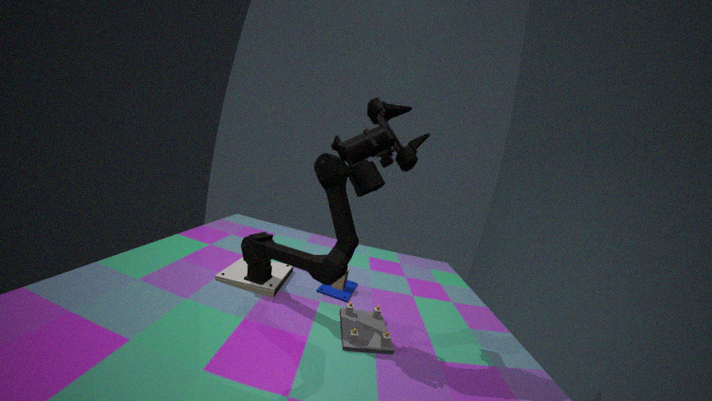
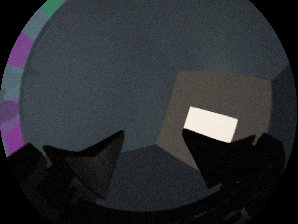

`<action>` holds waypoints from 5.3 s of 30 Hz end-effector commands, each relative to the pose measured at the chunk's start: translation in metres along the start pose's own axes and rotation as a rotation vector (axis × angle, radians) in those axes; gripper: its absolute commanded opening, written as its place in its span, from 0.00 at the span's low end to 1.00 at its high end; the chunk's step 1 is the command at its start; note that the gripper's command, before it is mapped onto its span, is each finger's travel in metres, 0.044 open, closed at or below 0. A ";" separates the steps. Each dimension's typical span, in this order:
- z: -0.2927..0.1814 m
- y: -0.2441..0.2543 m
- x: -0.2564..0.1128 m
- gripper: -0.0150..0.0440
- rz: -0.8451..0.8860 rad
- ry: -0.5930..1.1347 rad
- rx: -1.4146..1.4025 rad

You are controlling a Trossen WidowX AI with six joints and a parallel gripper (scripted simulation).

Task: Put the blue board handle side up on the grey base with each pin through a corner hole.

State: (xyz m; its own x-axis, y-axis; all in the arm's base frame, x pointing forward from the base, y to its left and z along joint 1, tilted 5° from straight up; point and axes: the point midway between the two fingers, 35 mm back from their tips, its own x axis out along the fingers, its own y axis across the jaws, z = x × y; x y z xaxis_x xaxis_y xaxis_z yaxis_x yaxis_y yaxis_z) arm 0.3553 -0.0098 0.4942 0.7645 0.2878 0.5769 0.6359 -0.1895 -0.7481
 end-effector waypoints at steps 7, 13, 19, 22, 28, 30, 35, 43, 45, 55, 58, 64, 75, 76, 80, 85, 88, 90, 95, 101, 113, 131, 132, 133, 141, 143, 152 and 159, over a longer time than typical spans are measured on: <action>-0.030 -0.061 -0.021 1.00 -0.122 0.095 -0.214; -0.051 -0.131 -0.051 1.00 -0.260 0.213 -0.473; -0.048 -0.221 -0.096 1.00 -0.444 0.359 -0.840; -0.029 -0.260 -0.117 1.00 -0.532 0.411 -1.027; 0.035 -0.319 -0.151 1.00 -0.702 0.463 -1.405; 0.063 -0.331 -0.159 1.00 -0.758 0.465 -1.532; 0.134 -0.342 -0.169 1.00 -0.896 0.447 -1.840; 0.252 -0.305 -0.165 1.00 -1.142 0.278 -2.302; 0.279 -0.285 -0.161 1.00 -1.211 0.201 -2.408; 0.357 -0.154 -0.139 1.00 -1.446 -0.348 -2.739; 0.366 -0.119 -0.138 1.00 -1.546 -0.501 -2.778; 0.371 -0.028 -0.144 1.00 -1.801 -0.948 -2.758; 0.312 0.128 -0.202 1.00 -2.196 -1.910 -2.033; 0.304 0.137 -0.211 1.00 -2.210 -1.975 -1.928; 0.272 0.161 -0.242 1.00 -2.218 -2.155 -1.517; 0.267 0.163 -0.248 1.00 -2.213 -2.174 -1.449; 0.270 0.169 -0.252 1.00 -2.213 -2.174 -1.449; 0.277 0.182 -0.265 1.00 -2.213 -2.174 -1.449; 0.280 0.187 -0.270 1.00 -2.213 -2.174 -1.449; 0.286 0.197 -0.280 1.00 -2.213 -2.174 -1.449; 0.292 0.209 -0.288 1.00 -2.213 -2.174 -1.449; 0.303 0.229 -0.306 1.00 -2.213 -2.174 -1.449; 0.303 0.230 -0.307 1.00 -2.213 -2.174 -1.449; 0.304 0.231 -0.308 1.00 -2.213 -2.174 -1.449; 0.308 0.239 -0.316 1.00 -2.213 -2.174 -1.449; 0.309 0.241 -0.318 1.00 -2.213 -2.174 -1.448; 0.309 0.243 -0.320 0.73 -2.213 -2.174 -1.448; 0.309 0.243 -0.320 0.49 -2.213 -2.174 -1.448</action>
State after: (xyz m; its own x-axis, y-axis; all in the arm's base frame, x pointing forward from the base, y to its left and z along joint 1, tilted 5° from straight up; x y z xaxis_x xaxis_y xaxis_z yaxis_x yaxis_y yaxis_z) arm 0.2329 0.1426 0.0274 -0.0524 0.0268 -0.9983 0.0536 0.9983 0.0240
